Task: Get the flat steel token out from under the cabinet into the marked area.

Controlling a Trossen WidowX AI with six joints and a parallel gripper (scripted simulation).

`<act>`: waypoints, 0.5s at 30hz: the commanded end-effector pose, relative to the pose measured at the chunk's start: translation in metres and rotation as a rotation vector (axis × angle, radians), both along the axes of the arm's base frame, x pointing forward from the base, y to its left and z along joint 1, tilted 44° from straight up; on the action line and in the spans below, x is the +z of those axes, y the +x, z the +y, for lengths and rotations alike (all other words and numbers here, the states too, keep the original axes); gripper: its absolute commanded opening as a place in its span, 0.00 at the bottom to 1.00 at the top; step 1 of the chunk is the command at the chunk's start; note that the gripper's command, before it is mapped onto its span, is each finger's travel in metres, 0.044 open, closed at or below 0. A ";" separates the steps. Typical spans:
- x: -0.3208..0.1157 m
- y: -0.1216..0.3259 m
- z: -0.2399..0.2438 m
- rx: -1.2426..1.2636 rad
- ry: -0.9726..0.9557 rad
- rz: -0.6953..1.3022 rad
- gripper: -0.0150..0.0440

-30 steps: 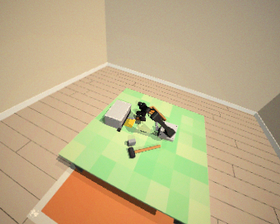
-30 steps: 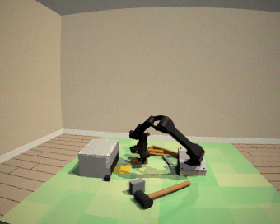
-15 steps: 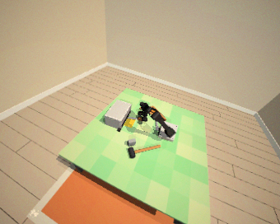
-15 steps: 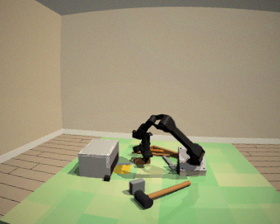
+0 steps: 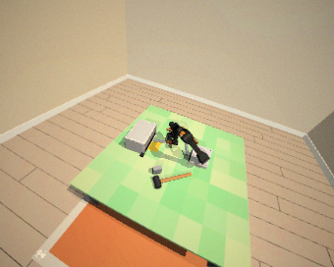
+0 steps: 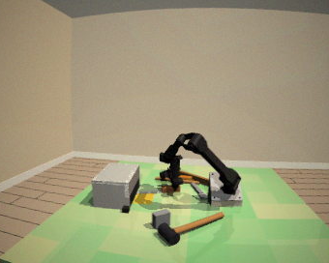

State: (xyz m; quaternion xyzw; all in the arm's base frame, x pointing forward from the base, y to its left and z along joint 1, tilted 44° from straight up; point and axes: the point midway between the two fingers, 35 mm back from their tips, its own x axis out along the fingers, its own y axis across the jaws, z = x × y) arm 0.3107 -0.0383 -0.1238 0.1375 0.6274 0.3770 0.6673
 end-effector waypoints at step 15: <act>-0.007 -0.029 -0.010 0.001 0.002 0.004 0.25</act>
